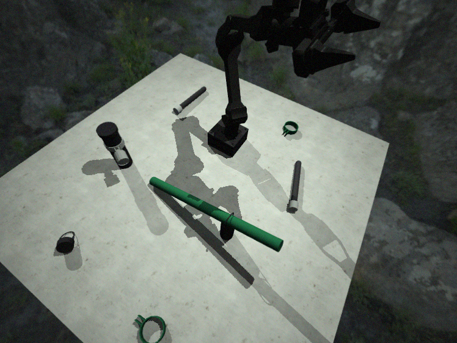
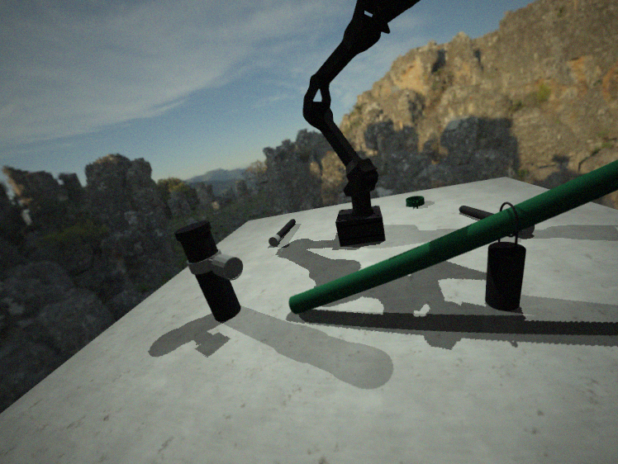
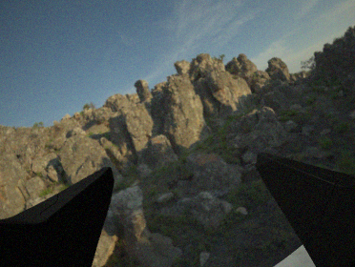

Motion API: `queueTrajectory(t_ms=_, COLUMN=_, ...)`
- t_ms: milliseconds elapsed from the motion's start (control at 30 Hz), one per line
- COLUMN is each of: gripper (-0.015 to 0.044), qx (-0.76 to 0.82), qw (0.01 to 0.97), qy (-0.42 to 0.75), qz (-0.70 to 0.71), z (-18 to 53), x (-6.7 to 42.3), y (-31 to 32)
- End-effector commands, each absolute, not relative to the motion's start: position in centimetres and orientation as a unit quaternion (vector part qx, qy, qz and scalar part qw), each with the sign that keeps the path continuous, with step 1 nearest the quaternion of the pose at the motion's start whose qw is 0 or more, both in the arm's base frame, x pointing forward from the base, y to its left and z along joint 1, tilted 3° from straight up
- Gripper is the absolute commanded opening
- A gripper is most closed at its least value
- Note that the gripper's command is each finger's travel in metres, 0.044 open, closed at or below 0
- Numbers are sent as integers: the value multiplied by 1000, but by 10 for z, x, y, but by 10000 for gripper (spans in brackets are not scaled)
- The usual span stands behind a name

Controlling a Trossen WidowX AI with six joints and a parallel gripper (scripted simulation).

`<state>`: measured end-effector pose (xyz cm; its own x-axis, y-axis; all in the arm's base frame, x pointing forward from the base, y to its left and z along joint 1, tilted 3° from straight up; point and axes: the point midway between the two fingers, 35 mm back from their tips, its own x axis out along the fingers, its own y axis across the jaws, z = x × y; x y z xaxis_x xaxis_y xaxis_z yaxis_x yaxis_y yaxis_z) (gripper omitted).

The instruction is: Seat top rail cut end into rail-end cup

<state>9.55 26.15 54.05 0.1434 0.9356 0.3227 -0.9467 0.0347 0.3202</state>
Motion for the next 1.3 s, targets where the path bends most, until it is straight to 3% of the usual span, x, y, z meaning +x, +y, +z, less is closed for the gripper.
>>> queueTrajectory(t_ms=0, gripper=440, qx=195, qw=793, qy=30, qz=576, z=502, x=156, y=267)
queueTrajectory(t_ms=167, gripper=440, qx=156, qw=859, qy=86, qz=480, z=455, x=222, y=253)
queueTrajectory(t_ms=367, gripper=440, qx=123, qw=894, qy=121, qz=414, z=424, x=265, y=231)
queueTrajectory(t_ms=700, gripper=440, qx=64, qw=938, qy=265, qz=216, z=325, x=350, y=135)
queueTrajectory(t_ms=1100, gripper=440, qx=39, qw=879, qy=474, qz=-5, z=208, x=357, y=-21)
queueTrajectory(t_ms=1267, gripper=440, qx=40, qw=865, qy=499, qz=-26, z=197, x=351, y=-39)
